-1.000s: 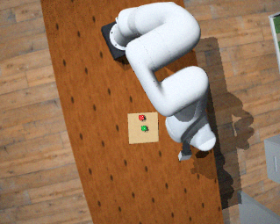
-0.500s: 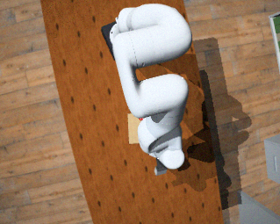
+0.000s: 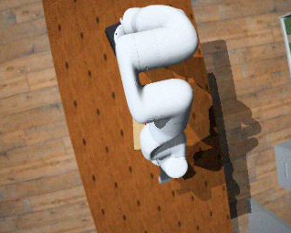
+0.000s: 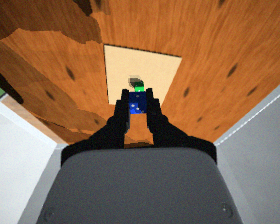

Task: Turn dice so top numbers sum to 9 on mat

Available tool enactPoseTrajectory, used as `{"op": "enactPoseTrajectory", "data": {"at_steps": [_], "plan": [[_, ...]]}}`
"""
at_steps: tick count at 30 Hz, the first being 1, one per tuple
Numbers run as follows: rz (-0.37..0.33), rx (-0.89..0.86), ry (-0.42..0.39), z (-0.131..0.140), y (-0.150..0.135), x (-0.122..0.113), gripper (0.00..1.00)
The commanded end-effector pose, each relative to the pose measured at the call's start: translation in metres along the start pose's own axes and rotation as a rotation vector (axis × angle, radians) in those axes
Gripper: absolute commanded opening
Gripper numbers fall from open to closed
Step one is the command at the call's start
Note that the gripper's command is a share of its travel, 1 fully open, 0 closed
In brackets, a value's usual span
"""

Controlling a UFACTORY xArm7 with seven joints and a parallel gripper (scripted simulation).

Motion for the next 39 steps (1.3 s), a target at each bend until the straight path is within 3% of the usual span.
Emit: {"op": "enactPoseTrajectory", "data": {"at_steps": [1,24,39], "plan": [[0.0,0.0,0.004,-0.001,0.001,0.003,0.15],[0.0,0.0,0.004,-0.003,0.001,0.086,0.15],[0.0,0.0,0.004,-0.003,0.001,0.093,0.15]]}}
Point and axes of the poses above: the point where the finger pads meet when closed, its own x axis out along the fingers, its own y axis across the jaws, z = x × y, the point moved 9 cm from there along -x, back along the fingers, and after that the axes turned 9 degrees about -x, right-handed, at the moved point
